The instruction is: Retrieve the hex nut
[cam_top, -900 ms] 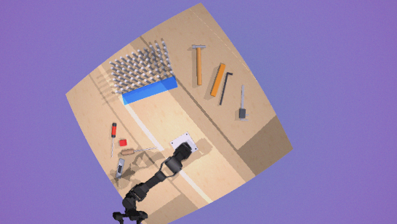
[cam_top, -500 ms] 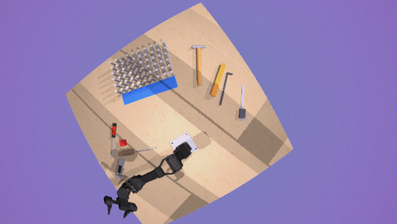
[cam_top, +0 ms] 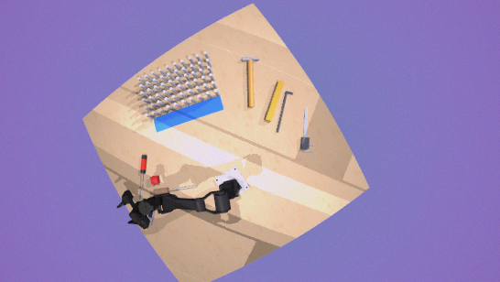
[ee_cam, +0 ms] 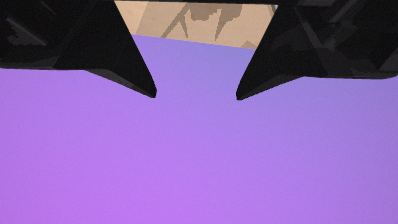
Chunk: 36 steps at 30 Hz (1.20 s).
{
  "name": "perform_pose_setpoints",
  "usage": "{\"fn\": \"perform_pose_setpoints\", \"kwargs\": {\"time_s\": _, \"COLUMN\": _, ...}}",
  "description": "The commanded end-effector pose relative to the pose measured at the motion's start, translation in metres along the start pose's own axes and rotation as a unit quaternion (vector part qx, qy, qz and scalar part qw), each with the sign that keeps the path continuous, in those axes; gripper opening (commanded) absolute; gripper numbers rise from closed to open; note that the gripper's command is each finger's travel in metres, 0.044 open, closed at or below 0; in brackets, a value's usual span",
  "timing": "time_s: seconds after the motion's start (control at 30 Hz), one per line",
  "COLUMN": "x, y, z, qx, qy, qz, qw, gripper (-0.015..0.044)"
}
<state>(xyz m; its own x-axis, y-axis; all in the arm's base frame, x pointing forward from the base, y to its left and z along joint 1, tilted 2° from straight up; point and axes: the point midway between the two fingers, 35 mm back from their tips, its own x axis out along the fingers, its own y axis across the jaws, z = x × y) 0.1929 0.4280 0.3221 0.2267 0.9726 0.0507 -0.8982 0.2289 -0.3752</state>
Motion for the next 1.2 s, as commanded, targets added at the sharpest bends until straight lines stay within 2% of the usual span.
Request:
{"fn": "perform_pose_setpoints", "kwargs": {"time_s": 0.0, "x": -0.024, "y": -0.055, "z": -0.046, "qx": 0.027, "qy": 0.067, "qz": -0.095, "qw": 0.993, "gripper": 0.0440}}
{"fn": "perform_pose_setpoints", "kwargs": {"time_s": 0.17, "x": -0.068, "y": -0.115, "z": -0.096, "qx": 0.057, "qy": 0.139, "qz": -0.211, "qw": 0.966, "gripper": 0.0440}}
{"fn": "perform_pose_setpoints", "kwargs": {"time_s": 0.37, "x": -0.140, "y": -0.172, "z": -0.149, "qx": 0.090, "qy": 0.215, "qz": -0.348, "qw": 0.908, "gripper": 0.0440}}
{"fn": "perform_pose_setpoints", "kwargs": {"time_s": 0.6, "x": -0.244, "y": -0.215, "z": -0.199, "qx": 0.123, "qy": 0.288, "qz": -0.499, "qw": 0.808, "gripper": 0.0440}}
{"fn": "perform_pose_setpoints", "kwargs": {"time_s": 0.8, "x": -0.339, "y": -0.226, "z": -0.227, "qx": 0.144, "qy": 0.336, "qz": -0.612, "qw": 0.702, "gripper": 0.0440}}
{"fn": "perform_pose_setpoints", "kwargs": {"time_s": 0.87, "x": -0.350, "y": -0.226, "z": -0.230, "qx": 0.146, "qy": 0.340, "qz": -0.624, "qw": 0.689, "gripper": 0.0440}}
{"fn": "perform_pose_setpoints", "kwargs": {"time_s": 1.17, "x": -0.350, "y": -0.226, "z": -0.230, "qx": 0.146, "qy": 0.340, "qz": -0.624, "qw": 0.689, "gripper": 0.0440}}
